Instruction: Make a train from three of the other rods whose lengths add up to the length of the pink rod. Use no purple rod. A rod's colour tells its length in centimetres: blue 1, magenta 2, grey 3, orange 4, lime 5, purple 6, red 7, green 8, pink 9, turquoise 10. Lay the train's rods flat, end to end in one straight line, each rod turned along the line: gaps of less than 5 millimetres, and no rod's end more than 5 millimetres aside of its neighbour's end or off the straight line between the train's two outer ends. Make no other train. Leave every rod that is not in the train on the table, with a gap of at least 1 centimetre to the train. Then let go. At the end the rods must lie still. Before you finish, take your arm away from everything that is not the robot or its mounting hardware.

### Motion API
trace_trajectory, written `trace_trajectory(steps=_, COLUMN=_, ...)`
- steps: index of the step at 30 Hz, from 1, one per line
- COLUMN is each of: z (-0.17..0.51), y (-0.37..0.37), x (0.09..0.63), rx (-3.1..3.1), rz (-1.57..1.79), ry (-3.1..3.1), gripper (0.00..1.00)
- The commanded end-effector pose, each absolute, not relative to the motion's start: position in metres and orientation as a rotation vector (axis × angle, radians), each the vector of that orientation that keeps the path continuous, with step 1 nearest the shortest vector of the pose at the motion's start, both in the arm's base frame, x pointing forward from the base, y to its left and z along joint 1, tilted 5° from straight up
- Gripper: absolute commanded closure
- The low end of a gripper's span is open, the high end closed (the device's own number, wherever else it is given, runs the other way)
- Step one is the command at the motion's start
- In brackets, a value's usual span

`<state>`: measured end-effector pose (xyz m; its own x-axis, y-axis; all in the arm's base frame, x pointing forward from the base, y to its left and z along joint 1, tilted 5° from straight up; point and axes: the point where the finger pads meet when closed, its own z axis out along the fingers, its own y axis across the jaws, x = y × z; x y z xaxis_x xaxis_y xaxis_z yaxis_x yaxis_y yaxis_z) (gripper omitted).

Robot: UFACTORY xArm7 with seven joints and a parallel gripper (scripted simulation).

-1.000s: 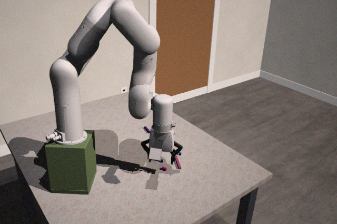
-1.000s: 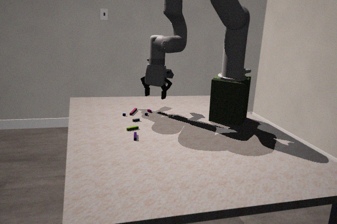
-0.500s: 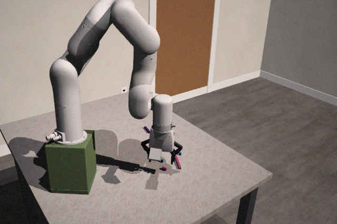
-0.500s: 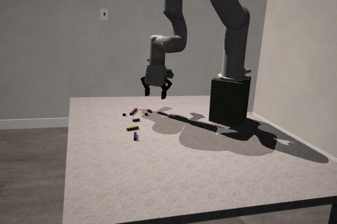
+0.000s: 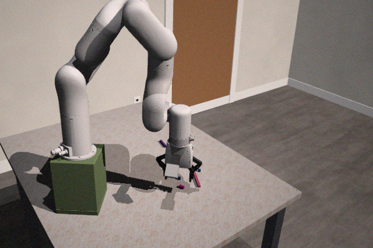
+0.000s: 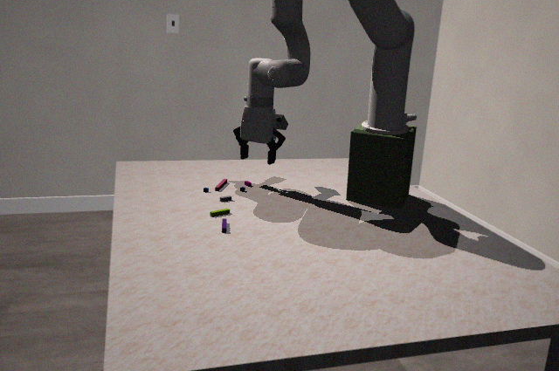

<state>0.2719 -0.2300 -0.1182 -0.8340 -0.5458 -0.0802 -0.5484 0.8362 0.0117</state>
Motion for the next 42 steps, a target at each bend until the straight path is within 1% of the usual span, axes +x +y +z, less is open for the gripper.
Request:
trace_trajectory(steps=1, z=-0.117, y=-0.231, x=0.273, rx=-0.877, rz=0.048, ry=2.938, gripper=0.0)
trace_trajectory(steps=35, z=-0.118, y=-0.231, x=0.274, rx=-0.877, rz=0.048, ry=2.939, gripper=0.0)
trace_trajectory(steps=37, z=-0.118, y=-0.237, x=0.288, rx=-0.882, rz=0.042, ry=2.941, gripper=0.0)
trace_trajectory(steps=39, z=-0.117, y=-0.244, x=0.315, rx=-0.884, rz=0.04, ry=2.943, gripper=0.0)
trace_trajectory(steps=42, z=-0.114, y=-0.247, x=0.335, rx=-0.881, rz=0.043, ry=2.941, gripper=0.0)
